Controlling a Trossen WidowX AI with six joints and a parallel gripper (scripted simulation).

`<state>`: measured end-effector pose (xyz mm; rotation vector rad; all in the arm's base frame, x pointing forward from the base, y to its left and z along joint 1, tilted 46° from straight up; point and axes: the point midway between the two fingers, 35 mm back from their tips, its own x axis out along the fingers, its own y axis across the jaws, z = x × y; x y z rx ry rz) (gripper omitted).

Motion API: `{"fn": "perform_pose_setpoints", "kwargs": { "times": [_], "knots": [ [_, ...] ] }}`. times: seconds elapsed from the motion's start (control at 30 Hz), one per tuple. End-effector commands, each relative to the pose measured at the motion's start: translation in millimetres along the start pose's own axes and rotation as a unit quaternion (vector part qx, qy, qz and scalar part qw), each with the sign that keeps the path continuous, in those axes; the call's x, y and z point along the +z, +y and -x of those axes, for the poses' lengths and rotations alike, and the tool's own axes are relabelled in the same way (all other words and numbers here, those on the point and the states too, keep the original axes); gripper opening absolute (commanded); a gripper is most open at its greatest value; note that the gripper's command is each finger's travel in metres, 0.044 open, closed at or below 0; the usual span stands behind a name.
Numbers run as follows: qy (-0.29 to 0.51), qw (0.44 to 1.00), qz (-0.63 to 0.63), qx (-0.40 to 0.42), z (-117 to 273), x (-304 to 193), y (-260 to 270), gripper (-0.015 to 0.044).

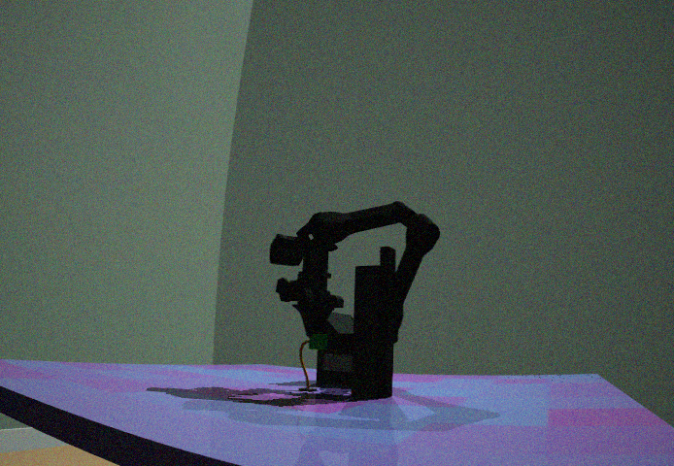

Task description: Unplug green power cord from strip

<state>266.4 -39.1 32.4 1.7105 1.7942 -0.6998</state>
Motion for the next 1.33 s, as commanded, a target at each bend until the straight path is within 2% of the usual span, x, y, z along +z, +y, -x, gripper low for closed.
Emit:
{"fn": "perform_pose_setpoints", "kwargs": {
  "times": [0.0, 0.2, 0.33, 0.5, 1.3],
  "knots": [
    [0.000, 1.000, 0.002, 0.001, 0, 0, 0, 0.0184],
    [0.000, 1.000, 0.002, 0.001, 0, 0, 0, 0.0341],
    [-0.001, 1.000, 0.002, 0.001, 5, 21, 1, 0.0440],
    [-0.002, 1.000, 0.002, 0.001, 12, 60, 0, 0.0440],
    [-0.002, 1.000, 0.002, 0.001, 12, 60, 0, 0.0440]
  ]
}}
